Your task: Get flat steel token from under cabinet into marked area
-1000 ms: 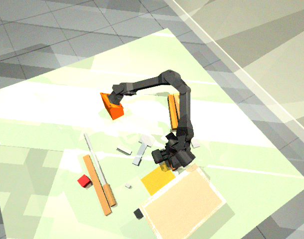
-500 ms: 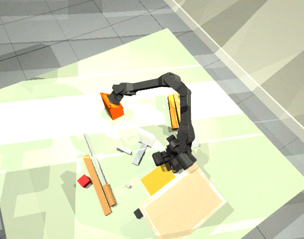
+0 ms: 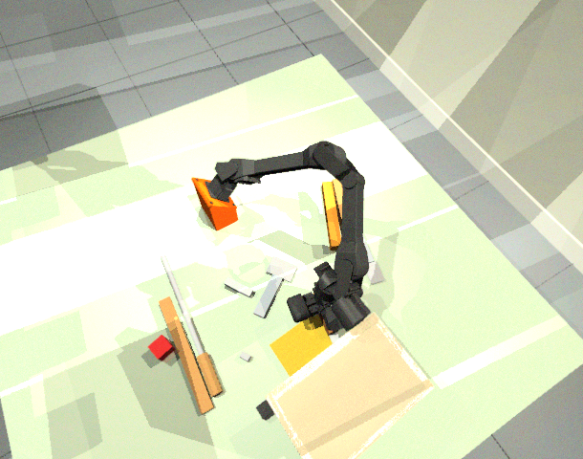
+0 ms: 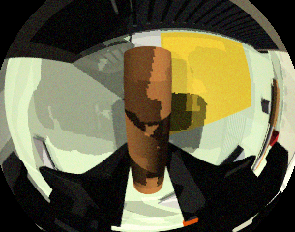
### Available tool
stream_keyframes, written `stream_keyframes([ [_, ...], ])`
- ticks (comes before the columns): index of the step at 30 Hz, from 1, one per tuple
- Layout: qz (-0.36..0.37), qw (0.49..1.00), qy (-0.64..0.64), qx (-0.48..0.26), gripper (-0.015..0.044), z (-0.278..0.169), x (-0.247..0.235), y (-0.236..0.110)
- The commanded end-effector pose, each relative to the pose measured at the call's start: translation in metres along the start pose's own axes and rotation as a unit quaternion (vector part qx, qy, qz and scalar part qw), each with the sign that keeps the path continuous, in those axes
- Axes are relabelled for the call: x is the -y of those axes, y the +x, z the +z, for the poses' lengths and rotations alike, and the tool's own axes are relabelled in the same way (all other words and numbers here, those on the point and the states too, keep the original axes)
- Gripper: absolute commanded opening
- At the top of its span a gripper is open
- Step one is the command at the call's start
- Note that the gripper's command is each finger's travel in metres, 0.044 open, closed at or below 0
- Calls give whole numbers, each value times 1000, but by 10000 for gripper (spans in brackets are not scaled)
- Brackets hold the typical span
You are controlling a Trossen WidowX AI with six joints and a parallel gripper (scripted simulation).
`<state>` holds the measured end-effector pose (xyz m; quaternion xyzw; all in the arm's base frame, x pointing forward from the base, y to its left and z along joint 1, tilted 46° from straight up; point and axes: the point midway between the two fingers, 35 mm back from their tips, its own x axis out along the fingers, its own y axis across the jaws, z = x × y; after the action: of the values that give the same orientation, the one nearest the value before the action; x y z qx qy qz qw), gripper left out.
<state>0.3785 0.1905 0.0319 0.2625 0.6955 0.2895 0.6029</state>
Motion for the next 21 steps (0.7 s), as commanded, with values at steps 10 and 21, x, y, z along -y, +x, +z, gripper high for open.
stream_keyframes([
  [10,-4,1000,2,0,0,0,18,1],
  [21,-4,1000,2,0,0,0,30,1],
])
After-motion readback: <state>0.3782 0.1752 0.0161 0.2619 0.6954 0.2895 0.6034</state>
